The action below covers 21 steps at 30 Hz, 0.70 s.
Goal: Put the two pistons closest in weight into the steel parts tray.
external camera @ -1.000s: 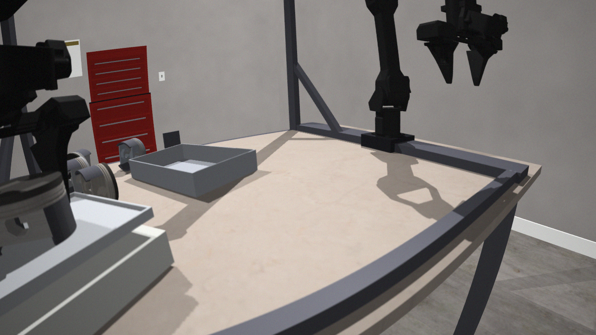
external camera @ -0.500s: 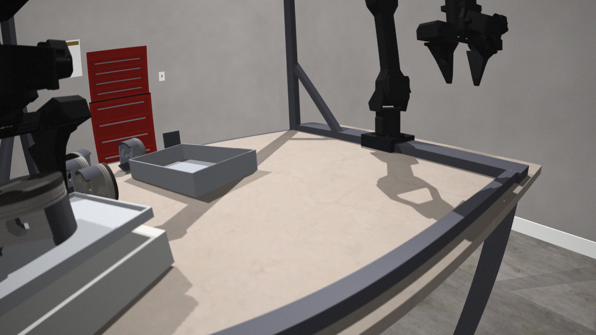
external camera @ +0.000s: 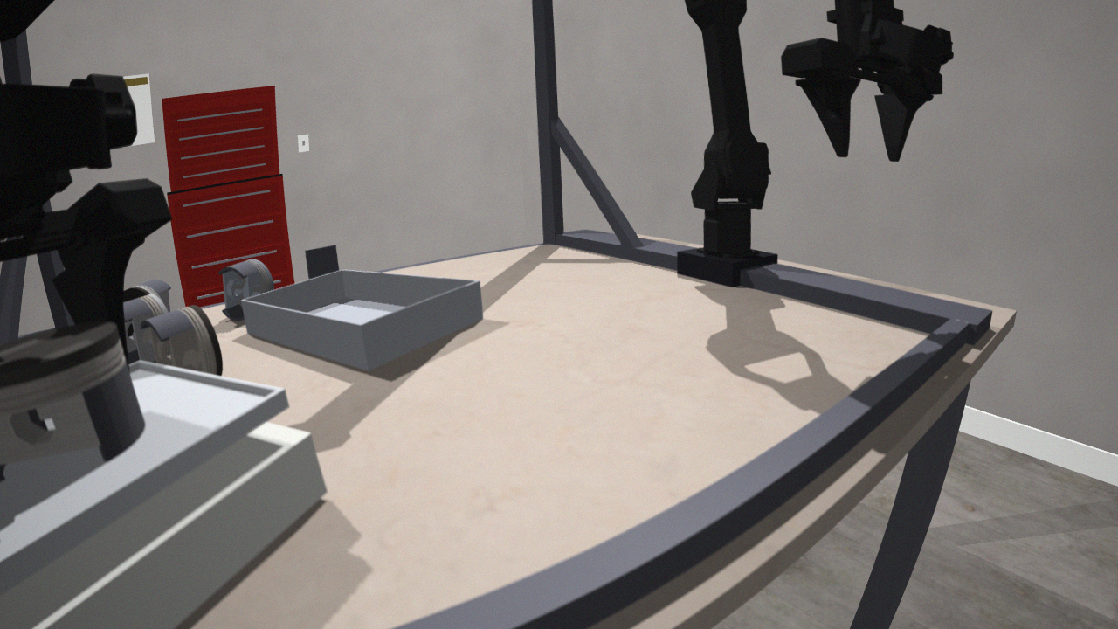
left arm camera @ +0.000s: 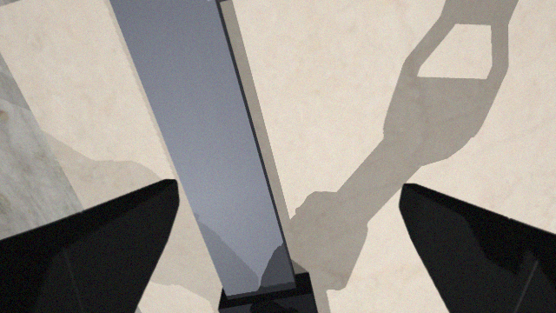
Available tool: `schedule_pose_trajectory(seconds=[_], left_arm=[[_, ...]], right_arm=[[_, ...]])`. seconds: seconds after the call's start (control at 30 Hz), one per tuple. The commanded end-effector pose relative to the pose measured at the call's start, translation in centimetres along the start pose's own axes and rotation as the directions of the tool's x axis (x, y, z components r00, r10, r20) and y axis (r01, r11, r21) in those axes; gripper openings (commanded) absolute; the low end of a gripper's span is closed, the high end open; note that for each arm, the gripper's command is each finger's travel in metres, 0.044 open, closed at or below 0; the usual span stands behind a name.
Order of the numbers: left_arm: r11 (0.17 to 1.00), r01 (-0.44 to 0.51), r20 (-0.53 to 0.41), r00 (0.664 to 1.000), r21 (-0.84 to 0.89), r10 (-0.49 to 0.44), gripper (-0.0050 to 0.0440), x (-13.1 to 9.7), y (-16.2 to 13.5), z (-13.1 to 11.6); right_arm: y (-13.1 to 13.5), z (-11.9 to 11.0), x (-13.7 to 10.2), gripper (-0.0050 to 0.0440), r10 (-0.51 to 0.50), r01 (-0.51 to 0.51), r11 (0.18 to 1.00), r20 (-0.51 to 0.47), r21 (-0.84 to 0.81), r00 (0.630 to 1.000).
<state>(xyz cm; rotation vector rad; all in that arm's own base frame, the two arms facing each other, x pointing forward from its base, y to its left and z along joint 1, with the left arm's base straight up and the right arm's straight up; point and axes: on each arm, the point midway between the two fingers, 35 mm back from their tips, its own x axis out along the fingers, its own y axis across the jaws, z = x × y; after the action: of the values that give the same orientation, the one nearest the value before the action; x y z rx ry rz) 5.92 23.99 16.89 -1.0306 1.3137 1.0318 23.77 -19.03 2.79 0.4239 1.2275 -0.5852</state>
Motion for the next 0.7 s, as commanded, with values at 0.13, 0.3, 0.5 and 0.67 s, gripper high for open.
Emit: schedule_pose_trajectory(seconds=[0.13,0.3,0.5,0.67], left_arm=[[1.0,0.001,0.018,1.0,0.002,-0.001,0.04,-0.5,0.0,0.4],[1.0,0.001,0.018,1.0,0.002,-0.001,0.04,-0.5,0.0,0.4],[1.0,0.001,0.018,1.0,0.002,-0.001,0.04,-0.5,0.0,0.4],[1.0,0.001,0.018,1.0,0.002,-0.001,0.04,-0.5,0.0,0.4]], right_arm=[[-0.1,1.7,-2.0,0.0158,-0.002,0.002,1.0,0.049,-0.001,0.999],[-0.1,1.8,-2.5,0.0158,-0.002,0.002,1.0,0.05,-0.001,0.999],[-0.1,2.1,-3.5,0.0158,-0.002,0.002,1.0,0.05,-0.001,0.999],[-0.1,2.3,-4.3,0.0158,-0.002,0.002,1.0,0.05,-0.001,0.999]])
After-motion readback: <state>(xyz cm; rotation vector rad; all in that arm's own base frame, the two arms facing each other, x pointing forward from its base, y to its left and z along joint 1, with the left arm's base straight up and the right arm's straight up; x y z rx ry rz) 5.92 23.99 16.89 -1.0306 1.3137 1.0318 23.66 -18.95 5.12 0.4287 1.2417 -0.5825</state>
